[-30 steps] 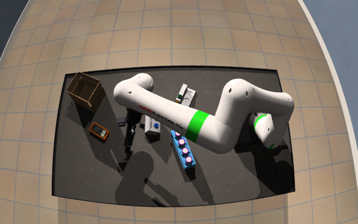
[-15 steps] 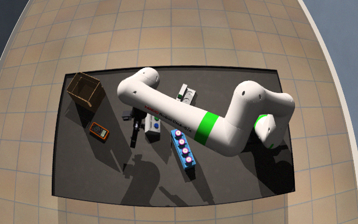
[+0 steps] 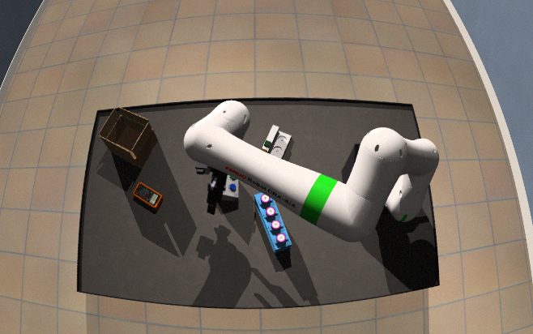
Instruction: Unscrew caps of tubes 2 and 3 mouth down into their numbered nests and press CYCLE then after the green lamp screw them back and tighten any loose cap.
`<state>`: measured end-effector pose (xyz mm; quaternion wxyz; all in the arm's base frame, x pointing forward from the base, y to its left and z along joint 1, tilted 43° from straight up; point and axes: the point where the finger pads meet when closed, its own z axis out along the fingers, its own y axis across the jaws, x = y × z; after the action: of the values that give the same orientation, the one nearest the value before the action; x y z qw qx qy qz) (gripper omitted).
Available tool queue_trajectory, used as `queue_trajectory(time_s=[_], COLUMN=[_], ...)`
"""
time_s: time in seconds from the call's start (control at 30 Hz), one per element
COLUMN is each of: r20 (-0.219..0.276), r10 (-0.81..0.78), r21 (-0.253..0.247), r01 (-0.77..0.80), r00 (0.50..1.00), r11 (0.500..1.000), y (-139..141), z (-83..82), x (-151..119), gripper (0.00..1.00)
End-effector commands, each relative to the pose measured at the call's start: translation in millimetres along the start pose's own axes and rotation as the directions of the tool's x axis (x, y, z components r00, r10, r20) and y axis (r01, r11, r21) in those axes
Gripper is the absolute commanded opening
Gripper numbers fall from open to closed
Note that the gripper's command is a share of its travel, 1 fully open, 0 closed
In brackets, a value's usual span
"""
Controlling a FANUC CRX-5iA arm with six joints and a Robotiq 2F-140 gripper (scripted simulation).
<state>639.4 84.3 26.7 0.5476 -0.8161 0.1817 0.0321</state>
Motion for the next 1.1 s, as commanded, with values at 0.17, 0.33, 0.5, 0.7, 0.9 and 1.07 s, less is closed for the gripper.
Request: queue_trajectory(time_s=[0.17, 0.33, 0.5, 0.7, 0.9, 1.07], r20=[-0.007, -0.014, -0.03, -0.06, -0.089, -0.135], r10=[0.15, 0.201, 0.276, 0.371, 0.437, 0.518], r21=[-0.081, -0.108, -0.147, -0.196, -0.228, -0.266], r01=[-0.15, -0.201, -0.277, -0.375, -0.446, -0.535], r00=[0.989, 0.98, 0.961, 0.927, 0.895, 0.844], r11=[0.985, 0.974, 0.95, 0.906, 0.866, 0.802], y=[24.5, 28.7, 38.7, 49.9, 62.8, 79.2], z=[-17.5, -28.8, -46.2, -66.0, -72.6, -79.9], x=[-26.0, -33.7, -48.6, -65.7, -79.5, -96.9], gripper=[0.41, 0.41, 0.41, 0.41, 0.41, 0.41])
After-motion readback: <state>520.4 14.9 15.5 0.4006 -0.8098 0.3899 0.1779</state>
